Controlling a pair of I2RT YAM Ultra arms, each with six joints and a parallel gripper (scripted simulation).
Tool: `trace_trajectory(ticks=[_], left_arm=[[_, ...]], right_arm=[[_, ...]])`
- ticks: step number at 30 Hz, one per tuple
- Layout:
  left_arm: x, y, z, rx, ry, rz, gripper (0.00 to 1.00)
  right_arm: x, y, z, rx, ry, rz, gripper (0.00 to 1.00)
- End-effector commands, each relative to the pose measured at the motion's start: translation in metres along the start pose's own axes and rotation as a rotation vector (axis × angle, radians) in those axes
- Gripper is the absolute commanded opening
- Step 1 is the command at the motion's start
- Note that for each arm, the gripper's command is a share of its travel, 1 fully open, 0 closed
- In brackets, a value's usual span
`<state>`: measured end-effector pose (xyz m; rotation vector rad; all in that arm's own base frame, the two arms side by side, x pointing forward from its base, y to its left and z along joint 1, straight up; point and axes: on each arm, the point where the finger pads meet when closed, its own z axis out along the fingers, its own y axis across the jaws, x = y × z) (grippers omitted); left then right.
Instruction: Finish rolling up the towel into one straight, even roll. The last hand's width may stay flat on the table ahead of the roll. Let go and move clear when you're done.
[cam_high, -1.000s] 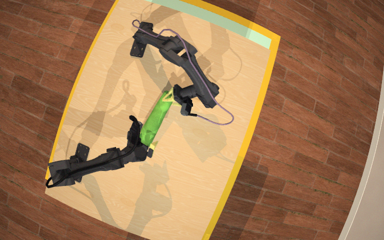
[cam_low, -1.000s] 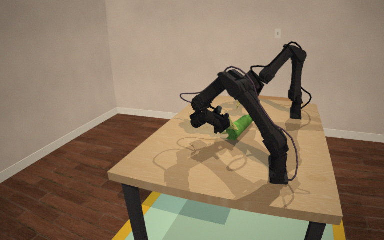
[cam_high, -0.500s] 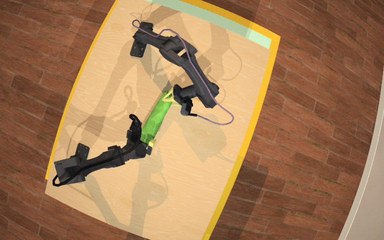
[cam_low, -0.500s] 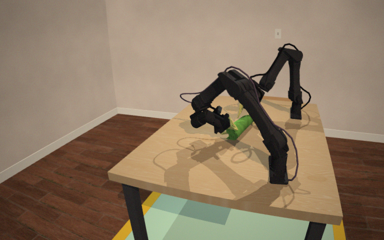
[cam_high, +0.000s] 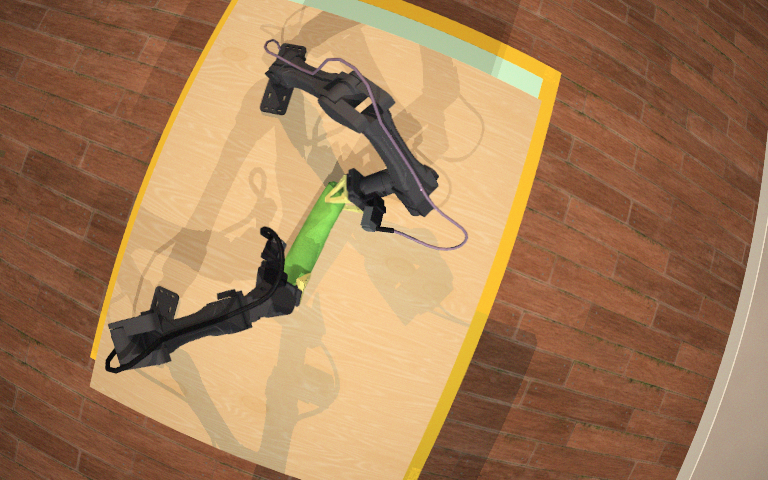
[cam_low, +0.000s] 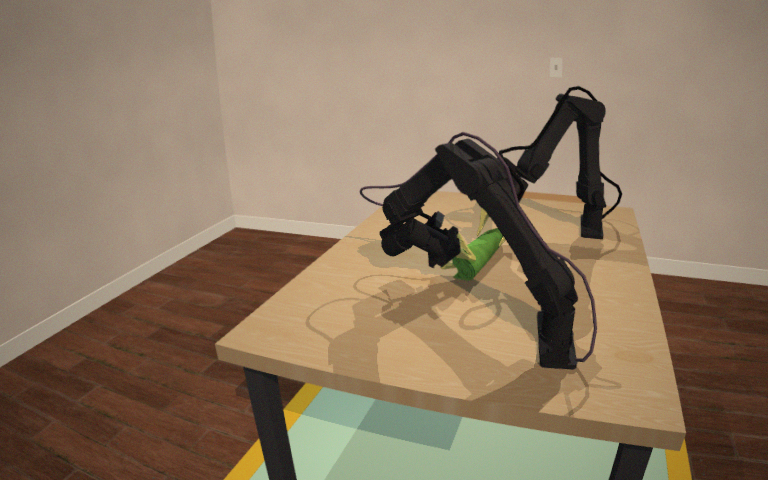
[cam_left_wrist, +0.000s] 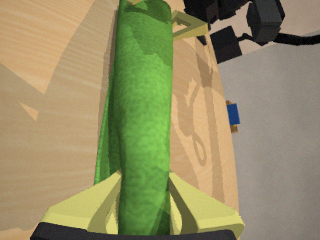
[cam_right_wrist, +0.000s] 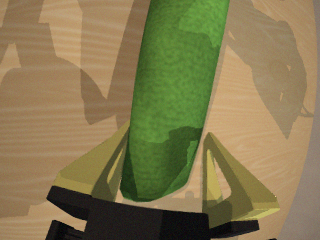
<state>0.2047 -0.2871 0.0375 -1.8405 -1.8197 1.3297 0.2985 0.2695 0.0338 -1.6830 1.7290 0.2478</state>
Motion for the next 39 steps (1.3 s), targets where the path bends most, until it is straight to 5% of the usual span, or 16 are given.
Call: trace_trajectory(ticks=[1,3,19,33,39], left_arm=[[-0.0042,0.0013,-0.0026,0.005,-0.023,0.011,0.32],[-0.0042,0.0013,-0.0026,0.005,-0.023,0.011,0.32],[-0.0042,0.0013,-0.0026,0.005,-0.023,0.011,0.32],[-0.0042,0.0013,-0.0026,0.005,-0.023,0.011,0.32],[-0.0055,-0.0009,-0.0043,0.005,-0.023,0.011,0.50]], right_arm=[[-0.0115,-0.0116,0.0005,0.018,-0.017,-0.002,0.64],[-0.0115,-0.0116,0.0005,0.018,-0.017,-0.002,0.55],[-0.0115,-0.0116,0.0005,0.018,-0.017,-0.002,0.40],[-0.0115,-0.0116,0.0005,0.018,-0.017,-0.002,0.37],[-0.0115,-0.0116,0.0005,0.018,-0.017,-0.002,0.37]])
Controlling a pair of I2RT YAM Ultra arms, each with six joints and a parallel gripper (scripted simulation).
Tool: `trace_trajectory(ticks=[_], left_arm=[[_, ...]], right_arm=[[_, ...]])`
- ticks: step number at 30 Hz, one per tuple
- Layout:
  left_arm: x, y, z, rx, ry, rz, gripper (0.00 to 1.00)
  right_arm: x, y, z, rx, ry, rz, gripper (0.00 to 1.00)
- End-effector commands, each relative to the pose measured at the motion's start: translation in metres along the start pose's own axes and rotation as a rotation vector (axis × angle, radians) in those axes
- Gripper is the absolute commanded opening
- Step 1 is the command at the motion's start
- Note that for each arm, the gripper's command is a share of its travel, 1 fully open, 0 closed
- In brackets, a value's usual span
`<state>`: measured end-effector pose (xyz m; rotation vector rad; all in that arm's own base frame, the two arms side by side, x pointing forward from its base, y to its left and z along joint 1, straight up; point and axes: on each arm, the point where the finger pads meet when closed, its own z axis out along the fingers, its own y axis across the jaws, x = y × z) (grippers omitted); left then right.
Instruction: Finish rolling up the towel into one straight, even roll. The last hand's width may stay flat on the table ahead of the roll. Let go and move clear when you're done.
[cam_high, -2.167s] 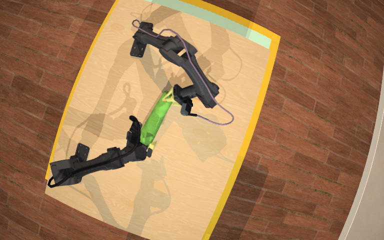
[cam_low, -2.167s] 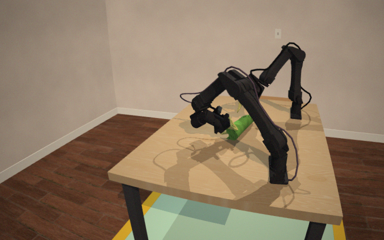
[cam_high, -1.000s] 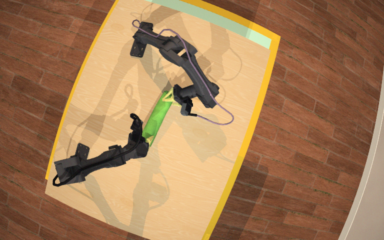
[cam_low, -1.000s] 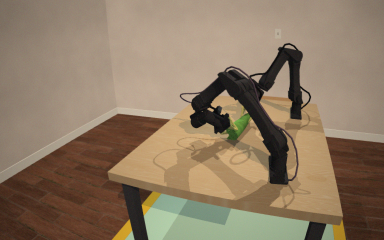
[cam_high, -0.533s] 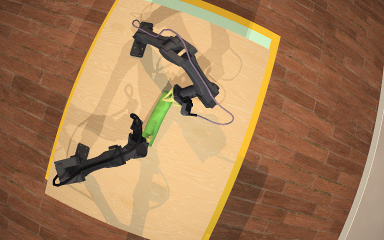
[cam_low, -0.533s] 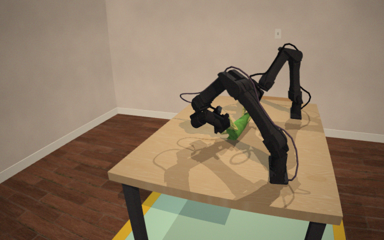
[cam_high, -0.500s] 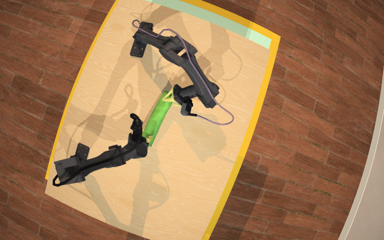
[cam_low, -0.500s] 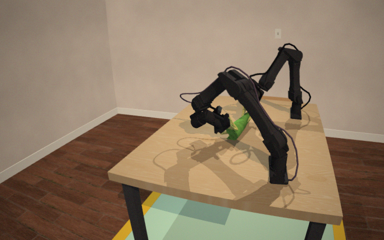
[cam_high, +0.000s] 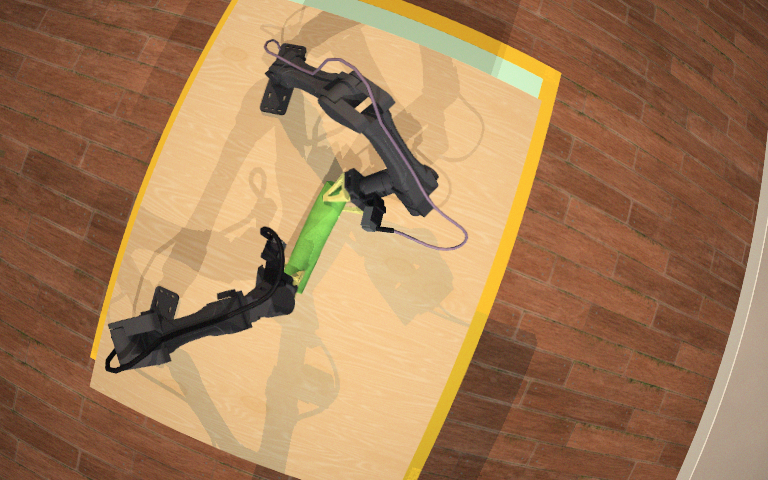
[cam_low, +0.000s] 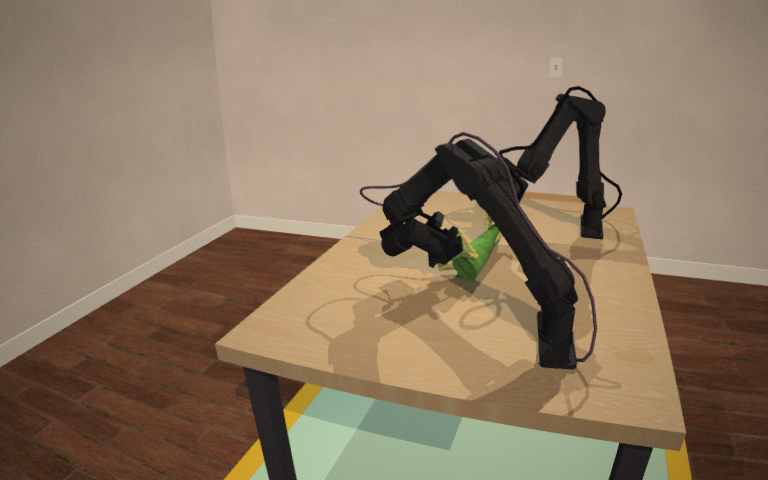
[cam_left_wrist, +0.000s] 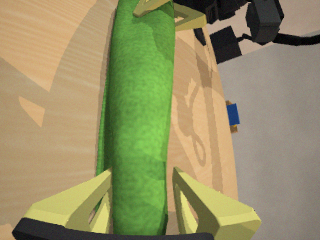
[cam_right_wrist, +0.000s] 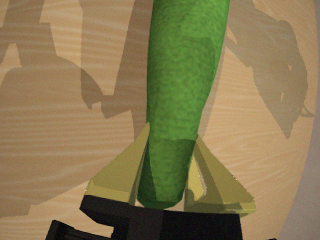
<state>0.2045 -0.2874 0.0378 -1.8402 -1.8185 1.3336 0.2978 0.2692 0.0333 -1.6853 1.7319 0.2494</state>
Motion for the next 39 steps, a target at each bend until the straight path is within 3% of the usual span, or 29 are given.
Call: trace_trajectory(ticks=[1,11,18,29,39], left_arm=[[-0.005,-0.001,-0.004,0.004,-0.021,0.010,0.50],[-0.009,-0.007,-0.009,0.004,-0.021,0.010,0.85],[-0.009,-0.007,-0.023,0.004,-0.021,0.010,0.85],[-0.008,-0.007,-0.077,0.004,-0.021,0.010,0.85],[-0.008,-0.007,-0.079,0.004,-0.021,0.010,0.85]], right_arm=[[-0.012,-0.012,0.001,0.021,-0.019,-0.003,0.37],[-0.012,-0.012,0.001,0.021,-0.019,-0.003,0.37],[-0.012,-0.012,0.001,0.021,-0.019,-0.003,0.37],[-0.012,-0.012,0.001,0.021,-0.019,-0.003,0.37],[-0.012,-0.012,0.000,-0.009,-0.017,0.021,0.37]])
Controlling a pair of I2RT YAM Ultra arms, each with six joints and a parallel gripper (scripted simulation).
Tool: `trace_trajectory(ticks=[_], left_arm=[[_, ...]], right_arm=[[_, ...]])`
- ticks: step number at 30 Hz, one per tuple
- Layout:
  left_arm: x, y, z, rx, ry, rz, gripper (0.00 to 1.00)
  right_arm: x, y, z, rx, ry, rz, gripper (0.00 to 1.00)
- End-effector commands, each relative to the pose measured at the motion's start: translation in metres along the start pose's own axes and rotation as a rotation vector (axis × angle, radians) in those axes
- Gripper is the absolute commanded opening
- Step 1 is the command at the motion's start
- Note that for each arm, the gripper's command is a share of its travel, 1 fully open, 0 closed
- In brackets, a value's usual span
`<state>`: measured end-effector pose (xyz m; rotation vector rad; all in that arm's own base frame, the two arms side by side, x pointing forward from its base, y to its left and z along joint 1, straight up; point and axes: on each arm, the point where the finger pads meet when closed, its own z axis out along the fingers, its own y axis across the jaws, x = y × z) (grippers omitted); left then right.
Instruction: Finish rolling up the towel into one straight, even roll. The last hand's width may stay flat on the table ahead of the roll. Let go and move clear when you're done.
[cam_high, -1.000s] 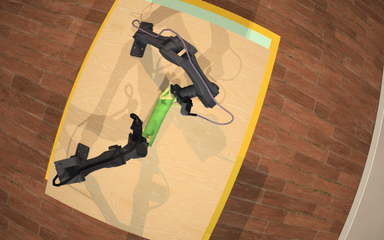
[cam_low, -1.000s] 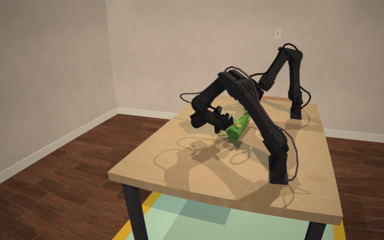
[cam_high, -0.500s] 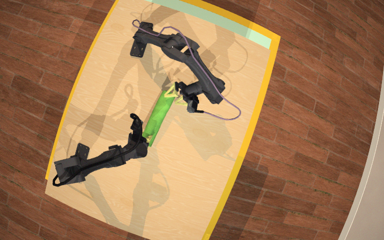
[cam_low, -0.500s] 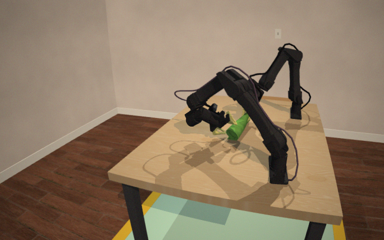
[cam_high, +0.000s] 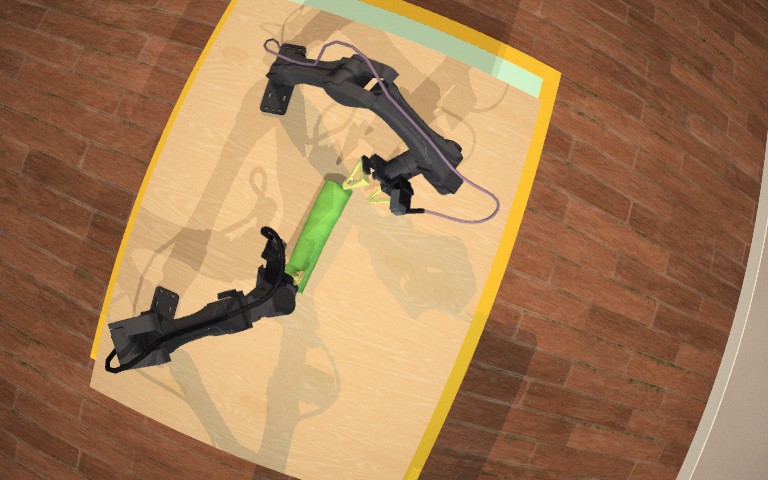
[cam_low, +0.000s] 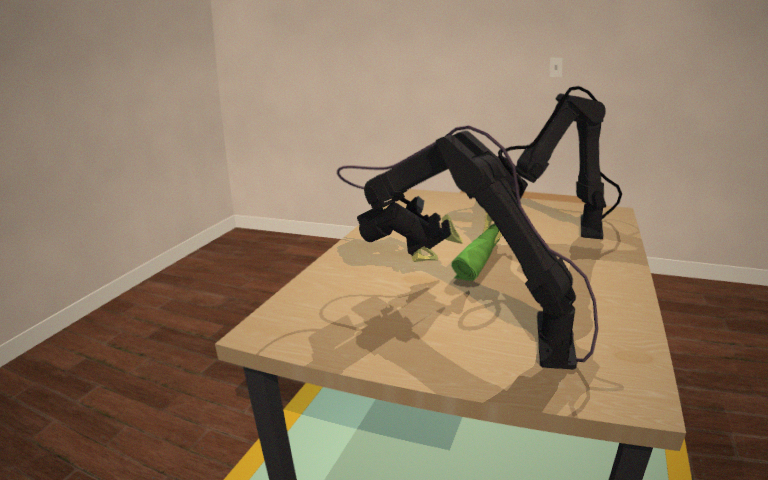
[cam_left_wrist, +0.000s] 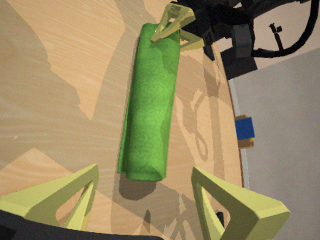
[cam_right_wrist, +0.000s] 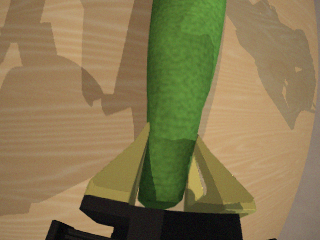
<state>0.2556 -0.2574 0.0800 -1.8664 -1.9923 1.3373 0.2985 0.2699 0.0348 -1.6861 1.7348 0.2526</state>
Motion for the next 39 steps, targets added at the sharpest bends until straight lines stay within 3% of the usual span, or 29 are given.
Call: trace_trajectory(ticks=[1,13,28,30,39], left_arm=[[-0.0070,-0.0043,-0.0067,0.132,0.060,0.015,0.85],[-0.0070,-0.0043,-0.0067,0.132,0.060,0.015,0.85],[-0.0070,-0.0043,-0.0067,0.132,0.060,0.015,0.85],[-0.0070,-0.0043,-0.0067,0.132,0.060,0.015,0.85],[-0.0070,-0.0043,-0.0067,0.132,0.060,0.015,0.85]], right_arm=[[-0.0110,-0.0114,0.0005,-0.016,-0.018,0.028,0.37],[-0.0123,-0.0122,-0.0012,-0.184,-0.009,0.161,0.37],[-0.0152,-0.0137,-0.0047,-0.541,0.011,0.444,0.37],[-0.0152,-0.0137,-0.0047,-0.541,0.011,0.444,0.37],[-0.0167,-0.0145,-0.0067,-0.734,0.022,0.596,0.37]])
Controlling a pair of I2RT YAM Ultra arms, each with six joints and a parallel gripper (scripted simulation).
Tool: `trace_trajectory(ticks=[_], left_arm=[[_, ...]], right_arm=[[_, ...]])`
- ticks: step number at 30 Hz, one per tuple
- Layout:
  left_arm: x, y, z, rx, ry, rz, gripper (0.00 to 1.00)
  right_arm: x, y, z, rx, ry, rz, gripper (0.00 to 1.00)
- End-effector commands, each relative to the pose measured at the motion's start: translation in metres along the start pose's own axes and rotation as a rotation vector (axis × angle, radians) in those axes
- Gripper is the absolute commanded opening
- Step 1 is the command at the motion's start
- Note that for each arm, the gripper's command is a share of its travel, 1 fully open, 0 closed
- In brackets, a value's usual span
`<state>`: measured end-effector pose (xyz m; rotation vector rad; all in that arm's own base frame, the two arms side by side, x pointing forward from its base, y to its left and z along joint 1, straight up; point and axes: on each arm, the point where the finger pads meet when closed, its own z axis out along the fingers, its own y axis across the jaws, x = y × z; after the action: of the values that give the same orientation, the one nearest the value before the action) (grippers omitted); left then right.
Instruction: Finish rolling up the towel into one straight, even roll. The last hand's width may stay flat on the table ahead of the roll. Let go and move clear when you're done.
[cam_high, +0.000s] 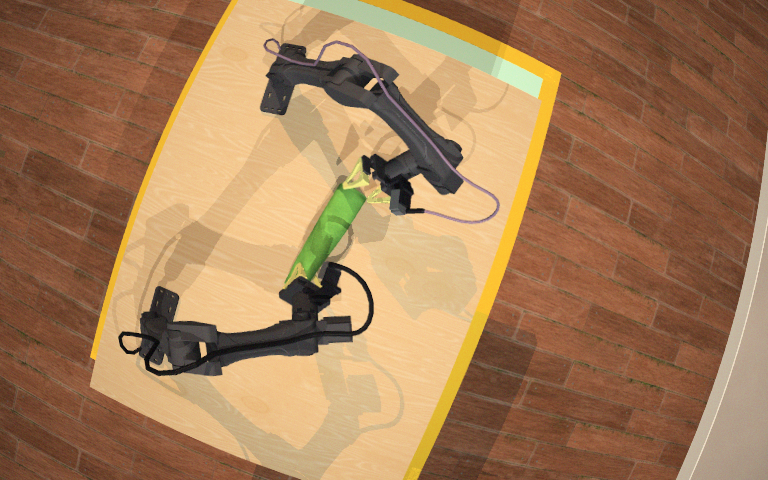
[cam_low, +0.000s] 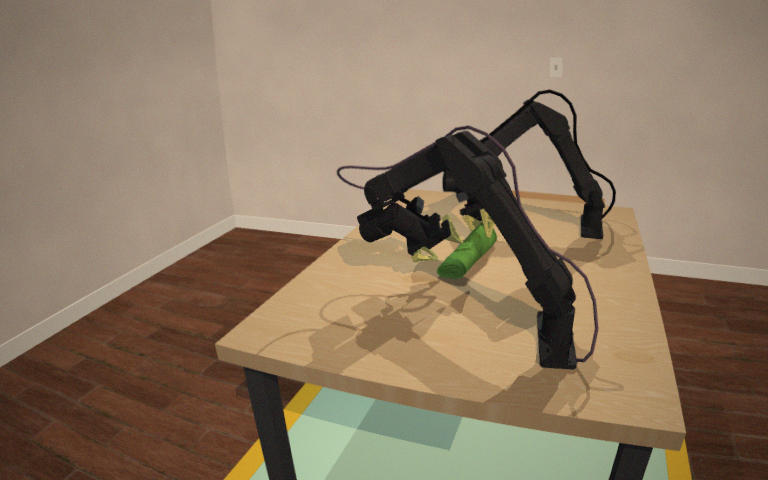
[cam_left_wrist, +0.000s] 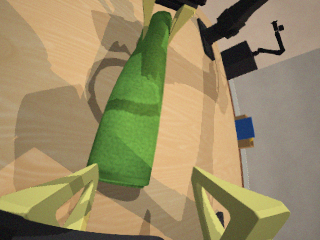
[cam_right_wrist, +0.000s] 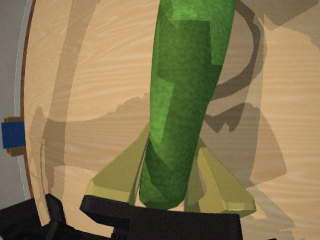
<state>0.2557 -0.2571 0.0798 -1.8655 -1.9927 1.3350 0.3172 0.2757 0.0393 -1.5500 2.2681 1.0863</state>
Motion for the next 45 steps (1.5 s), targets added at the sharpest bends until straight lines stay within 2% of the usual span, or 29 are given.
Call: trace_trajectory(ticks=[1,6,12,26,40,45], left_arm=[[-0.007,-0.004,-0.007,0.132,0.059,0.016,0.85],[-0.007,-0.004,-0.007,0.132,0.059,0.016,0.85],[-0.007,-0.004,-0.007,0.132,0.059,0.016,0.85],[-0.007,-0.004,-0.007,0.132,0.059,0.016,0.85],[-0.007,-0.004,-0.007,0.132,0.059,0.016,0.85],[-0.007,-0.004,-0.007,0.132,0.059,0.016,0.85]], right_arm=[[-0.006,0.015,-0.008,-0.152,0.014,0.064,0.37],[-0.006,0.015,-0.008,-0.223,0.020,0.122,0.37],[-0.006,0.016,-0.009,-0.255,0.023,0.148,0.37],[0.000,0.010,0.000,-0.263,0.024,0.155,0.37],[-0.006,0.016,-0.009,-0.263,0.024,0.155,0.82],[-0.006,0.015,-0.011,-0.263,0.024,0.155,0.85]])
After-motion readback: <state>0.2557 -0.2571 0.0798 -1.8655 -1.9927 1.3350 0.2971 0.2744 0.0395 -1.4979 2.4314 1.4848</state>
